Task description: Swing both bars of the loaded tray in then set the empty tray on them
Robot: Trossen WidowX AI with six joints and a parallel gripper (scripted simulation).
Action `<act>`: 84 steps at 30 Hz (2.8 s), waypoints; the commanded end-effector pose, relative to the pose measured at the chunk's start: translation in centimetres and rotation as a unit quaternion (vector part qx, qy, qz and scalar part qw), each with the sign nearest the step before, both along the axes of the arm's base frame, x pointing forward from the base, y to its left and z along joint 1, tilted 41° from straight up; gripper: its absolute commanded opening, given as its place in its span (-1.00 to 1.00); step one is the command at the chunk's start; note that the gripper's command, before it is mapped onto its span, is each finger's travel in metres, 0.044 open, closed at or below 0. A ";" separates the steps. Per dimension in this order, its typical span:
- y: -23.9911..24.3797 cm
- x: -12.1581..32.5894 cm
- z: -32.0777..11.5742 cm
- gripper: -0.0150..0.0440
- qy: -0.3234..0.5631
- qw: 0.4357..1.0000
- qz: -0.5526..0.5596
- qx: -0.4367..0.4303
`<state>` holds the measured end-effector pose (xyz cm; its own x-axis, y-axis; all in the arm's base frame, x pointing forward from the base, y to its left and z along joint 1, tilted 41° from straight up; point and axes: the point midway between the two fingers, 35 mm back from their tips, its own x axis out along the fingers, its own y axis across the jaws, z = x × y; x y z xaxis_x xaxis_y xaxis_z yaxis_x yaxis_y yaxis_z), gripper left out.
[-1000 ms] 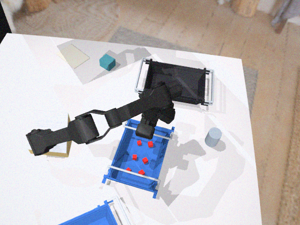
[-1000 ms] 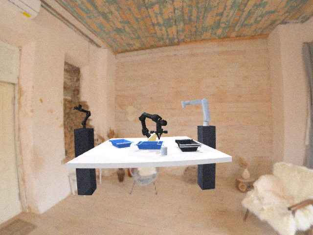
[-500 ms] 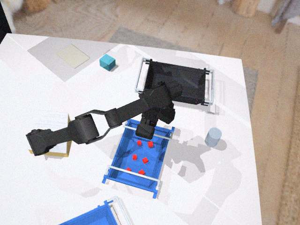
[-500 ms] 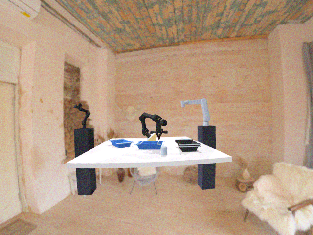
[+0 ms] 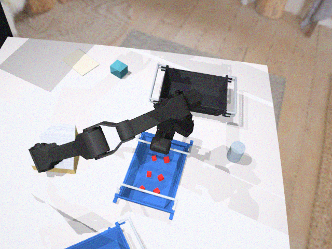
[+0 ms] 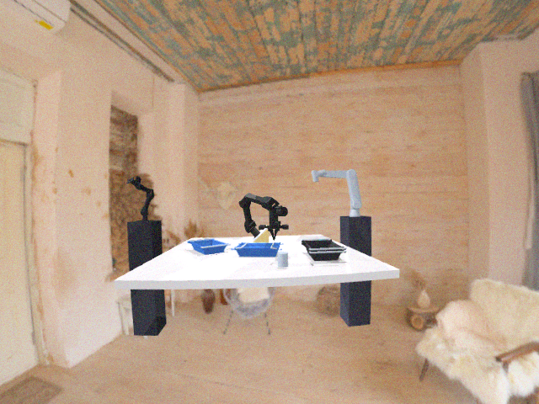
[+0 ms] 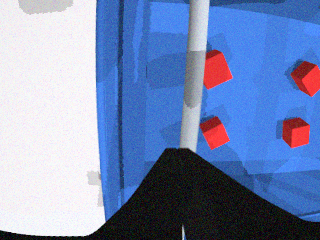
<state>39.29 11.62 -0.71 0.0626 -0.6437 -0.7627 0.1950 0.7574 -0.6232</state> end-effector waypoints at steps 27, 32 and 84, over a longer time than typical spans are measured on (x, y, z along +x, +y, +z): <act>1.4 0.0 6.1 1.00 -0.028 0.999 -0.024 0.013; -6.0 -0.2 11.1 1.00 -0.138 0.972 -0.183 0.046; -34.5 -22.6 17.9 1.00 -0.608 0.368 -0.702 0.047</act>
